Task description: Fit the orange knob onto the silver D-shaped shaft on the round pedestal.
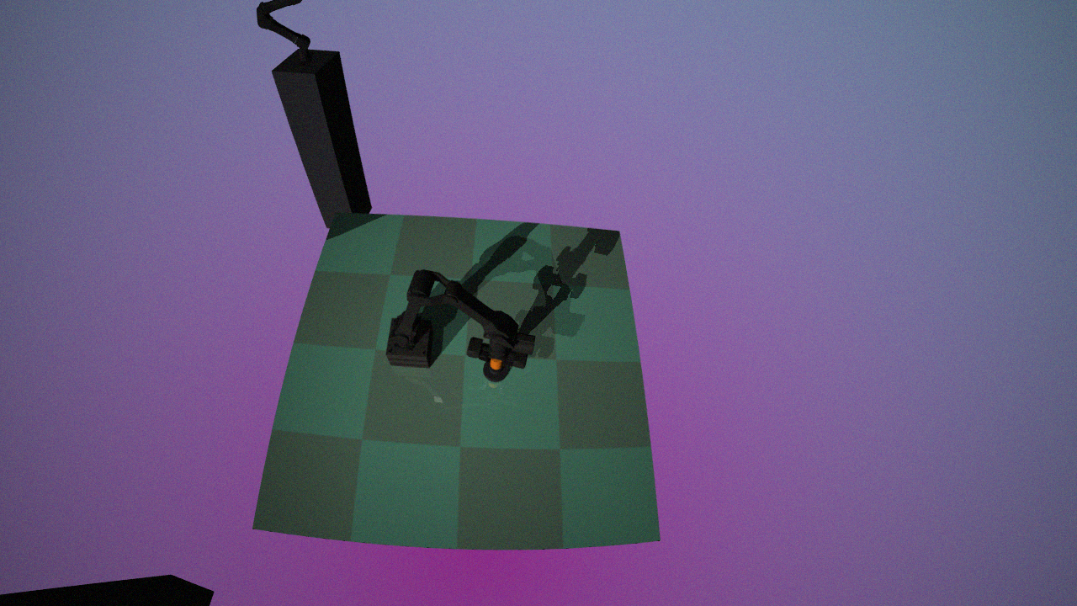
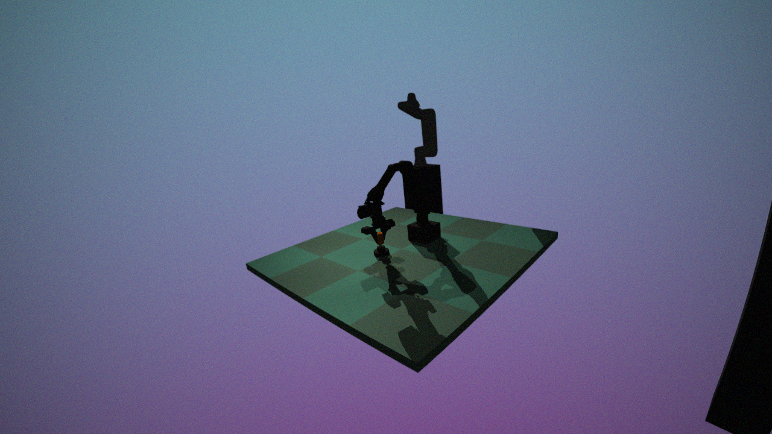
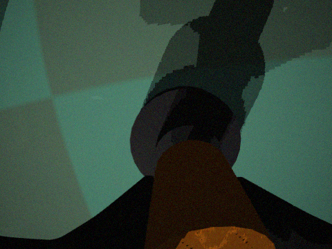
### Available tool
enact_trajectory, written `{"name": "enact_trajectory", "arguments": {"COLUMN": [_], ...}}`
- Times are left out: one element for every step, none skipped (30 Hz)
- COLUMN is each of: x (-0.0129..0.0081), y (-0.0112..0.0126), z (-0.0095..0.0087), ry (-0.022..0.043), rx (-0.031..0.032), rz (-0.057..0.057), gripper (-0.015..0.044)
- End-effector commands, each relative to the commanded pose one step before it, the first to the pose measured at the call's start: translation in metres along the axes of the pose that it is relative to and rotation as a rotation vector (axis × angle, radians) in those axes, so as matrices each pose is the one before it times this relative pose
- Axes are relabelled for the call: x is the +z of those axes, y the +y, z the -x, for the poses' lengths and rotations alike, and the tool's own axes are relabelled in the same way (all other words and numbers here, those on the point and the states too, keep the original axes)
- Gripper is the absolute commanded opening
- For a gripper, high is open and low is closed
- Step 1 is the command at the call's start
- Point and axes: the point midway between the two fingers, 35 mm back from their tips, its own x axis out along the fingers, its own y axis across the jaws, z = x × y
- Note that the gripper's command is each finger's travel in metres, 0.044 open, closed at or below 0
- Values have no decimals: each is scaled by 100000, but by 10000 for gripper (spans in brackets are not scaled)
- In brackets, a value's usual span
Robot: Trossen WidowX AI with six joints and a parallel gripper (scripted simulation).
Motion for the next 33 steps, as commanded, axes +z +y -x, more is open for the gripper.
{"name": "enact_trajectory", "arguments": {"x": [-39, 2, 2, 2, 2, 2, 2, 2, 2, 2, 1, 0, 0, 0, 4, 0, 0, 0, 0, 0, 0, 0, 0, 0, 0, 0, 0, 0, 0, 0, -1, -2, -1], "y": [-6, -1, 2, 4, 3, 0, -3, -4, -3, -2, 0, 0, 0, 0, 6, 0, 0, 0, 0, 0, 0, 0, -1, 0, 0, 0, 0, 0, 0, 0, -1, -5, -6], "z": [-120, -14, -15, -17, -18, -19, -20, -19, -19, -19, 74, 0, 0, 0, -46, 0, 0, 0, 0, 0, 0, 0, -35, 0, 0, 0, 0, 0, 0, 0, 134, 180, 48], "ry": [264, 0, 0, 0, 0, 0, 0, 0, 0, 0, 0, 0, 0, 0, 0, 0, 0, 0, 0, 0, 0, 0, 0, 0, 0, 0, 0, 0, 0, 0, 0, 0, 0], "rx": [-79, 0, 0, 0, 0, 0, 0, 0, 0, 0, 0, 0, 0, 0, 1, 0, 0, 0, 0, 0, 0, 0, 0, 0, 0, 0, 0, 0, 0, 0, -1, -1, -1], "rz": [1191, 0, 0, 0, 0, 0, 0, 0, 0, 0, 0, 0, 0, 0, 0, 0, 0, 0, 0, 0, 0, 0, 0, 0, 0, 0, 0, 0, 0, 0, 0, 0, 0], "gripper": [0, 0, 0, 0, 0, 0, 0, 0, 0, 0, 0, 0, 0, 0, 0, 0, 0, 0, 0, 0, 0, 0, 0, 0, 0, 0, 0, 0, 0, 0, 0, 0, 0]}}
